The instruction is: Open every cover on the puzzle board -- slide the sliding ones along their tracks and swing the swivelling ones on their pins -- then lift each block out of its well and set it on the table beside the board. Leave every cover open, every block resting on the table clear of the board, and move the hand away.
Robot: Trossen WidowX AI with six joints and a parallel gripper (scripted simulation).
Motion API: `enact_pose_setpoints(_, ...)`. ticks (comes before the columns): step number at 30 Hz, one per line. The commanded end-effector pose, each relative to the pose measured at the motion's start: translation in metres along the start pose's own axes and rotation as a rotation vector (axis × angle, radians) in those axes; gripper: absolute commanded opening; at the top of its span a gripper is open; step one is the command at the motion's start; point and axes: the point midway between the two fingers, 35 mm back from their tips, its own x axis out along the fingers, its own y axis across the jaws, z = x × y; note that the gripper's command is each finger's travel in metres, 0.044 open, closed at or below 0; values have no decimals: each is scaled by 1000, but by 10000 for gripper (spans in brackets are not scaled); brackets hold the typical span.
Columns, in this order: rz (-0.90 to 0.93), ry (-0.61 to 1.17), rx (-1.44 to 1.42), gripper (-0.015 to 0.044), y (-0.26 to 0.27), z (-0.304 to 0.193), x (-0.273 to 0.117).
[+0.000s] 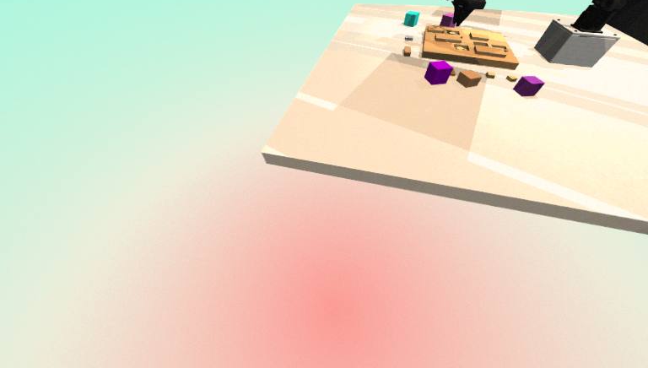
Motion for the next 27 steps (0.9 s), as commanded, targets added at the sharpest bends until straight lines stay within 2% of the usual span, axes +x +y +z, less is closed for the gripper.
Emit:
enact_pose_setpoints(1, 0, 1, -2, 144, 0, -1, 1)
enact_pose_setpoints(27, 0, 1, -2, 144, 0, -1, 4)
